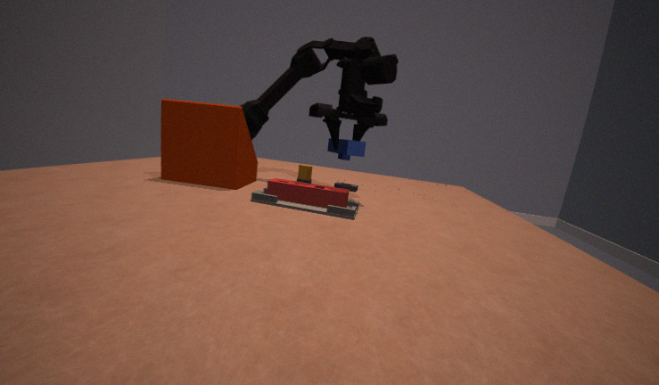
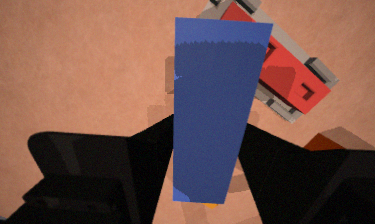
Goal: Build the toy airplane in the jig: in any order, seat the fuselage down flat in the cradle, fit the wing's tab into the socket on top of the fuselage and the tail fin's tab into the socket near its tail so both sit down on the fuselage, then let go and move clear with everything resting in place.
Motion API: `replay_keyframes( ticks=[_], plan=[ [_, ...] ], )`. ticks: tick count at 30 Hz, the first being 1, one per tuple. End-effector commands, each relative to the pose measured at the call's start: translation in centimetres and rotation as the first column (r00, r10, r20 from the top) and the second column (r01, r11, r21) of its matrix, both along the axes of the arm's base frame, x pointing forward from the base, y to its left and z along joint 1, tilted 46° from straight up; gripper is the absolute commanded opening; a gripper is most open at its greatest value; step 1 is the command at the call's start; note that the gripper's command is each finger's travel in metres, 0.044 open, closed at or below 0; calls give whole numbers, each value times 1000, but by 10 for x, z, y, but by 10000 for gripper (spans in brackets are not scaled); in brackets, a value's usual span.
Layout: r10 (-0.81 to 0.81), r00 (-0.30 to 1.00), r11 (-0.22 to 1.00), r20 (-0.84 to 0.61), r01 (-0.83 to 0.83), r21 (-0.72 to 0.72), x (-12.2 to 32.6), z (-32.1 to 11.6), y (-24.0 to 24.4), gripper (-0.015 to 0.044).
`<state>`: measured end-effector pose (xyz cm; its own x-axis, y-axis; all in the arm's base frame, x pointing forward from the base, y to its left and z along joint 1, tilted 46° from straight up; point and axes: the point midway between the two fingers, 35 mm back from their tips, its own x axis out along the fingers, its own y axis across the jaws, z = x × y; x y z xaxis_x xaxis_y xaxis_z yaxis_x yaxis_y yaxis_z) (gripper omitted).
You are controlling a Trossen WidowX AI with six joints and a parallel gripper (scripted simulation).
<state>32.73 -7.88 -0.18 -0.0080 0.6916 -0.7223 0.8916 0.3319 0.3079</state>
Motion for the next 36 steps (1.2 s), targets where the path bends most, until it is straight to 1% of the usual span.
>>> replay_keyframes(
  ticks=[1,12,25,28,35,36],
  plan=[
    [-53,997,999,-61,53,-1,-6,-14,-7,0],
    [-190,962,981,-195,191,-16,-19,-42,-24,0],
    [-340,874,938,-346,343,-55,-38,-74,-41,0],
    [-355,862,931,-362,359,-60,-41,-78,-43,0],
    [-355,862,931,-362,359,-60,-41,-78,-43,184],
    [-355,862,931,-362,359,-60,-41,-78,-43,195]
  ],
)
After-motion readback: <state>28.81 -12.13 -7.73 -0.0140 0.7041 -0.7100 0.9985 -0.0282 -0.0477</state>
